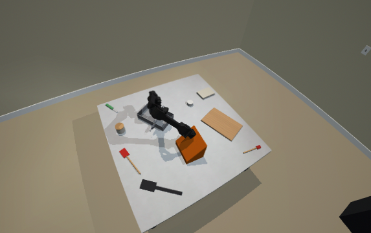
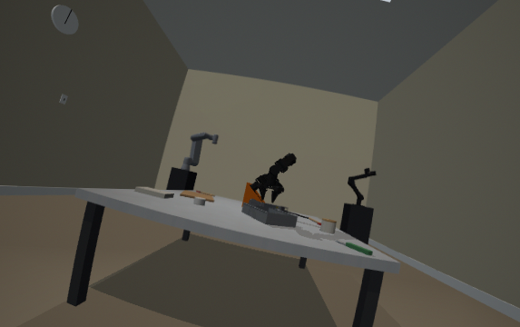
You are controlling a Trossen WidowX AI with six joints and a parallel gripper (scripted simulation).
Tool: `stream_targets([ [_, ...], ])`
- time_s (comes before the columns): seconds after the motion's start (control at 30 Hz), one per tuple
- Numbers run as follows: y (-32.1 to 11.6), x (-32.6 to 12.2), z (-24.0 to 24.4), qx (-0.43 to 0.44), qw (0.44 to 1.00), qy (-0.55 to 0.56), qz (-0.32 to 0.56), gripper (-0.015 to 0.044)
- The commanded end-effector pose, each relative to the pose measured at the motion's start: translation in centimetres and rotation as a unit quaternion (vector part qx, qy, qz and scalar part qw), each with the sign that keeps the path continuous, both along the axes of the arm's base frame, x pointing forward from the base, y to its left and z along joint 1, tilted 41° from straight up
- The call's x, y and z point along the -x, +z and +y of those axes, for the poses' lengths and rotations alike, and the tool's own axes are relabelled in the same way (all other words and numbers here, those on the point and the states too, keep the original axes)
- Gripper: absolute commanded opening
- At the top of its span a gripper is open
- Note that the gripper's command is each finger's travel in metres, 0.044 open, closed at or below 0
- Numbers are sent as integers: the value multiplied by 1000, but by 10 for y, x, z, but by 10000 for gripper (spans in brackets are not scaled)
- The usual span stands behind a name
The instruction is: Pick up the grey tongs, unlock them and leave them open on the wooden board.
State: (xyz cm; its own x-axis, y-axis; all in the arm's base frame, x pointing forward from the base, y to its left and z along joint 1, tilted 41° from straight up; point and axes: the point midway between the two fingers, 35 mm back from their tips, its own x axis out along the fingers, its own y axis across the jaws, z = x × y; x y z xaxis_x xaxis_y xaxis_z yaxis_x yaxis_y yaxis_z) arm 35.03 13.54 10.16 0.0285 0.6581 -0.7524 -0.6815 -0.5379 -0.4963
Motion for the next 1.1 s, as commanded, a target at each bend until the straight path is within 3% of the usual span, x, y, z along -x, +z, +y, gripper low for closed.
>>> stream_targets([
  [0.0,2,1,3,-4,1000,9,-3,440],
  [1.07,-31,0,33,-5,1000,10,-3,440],
])
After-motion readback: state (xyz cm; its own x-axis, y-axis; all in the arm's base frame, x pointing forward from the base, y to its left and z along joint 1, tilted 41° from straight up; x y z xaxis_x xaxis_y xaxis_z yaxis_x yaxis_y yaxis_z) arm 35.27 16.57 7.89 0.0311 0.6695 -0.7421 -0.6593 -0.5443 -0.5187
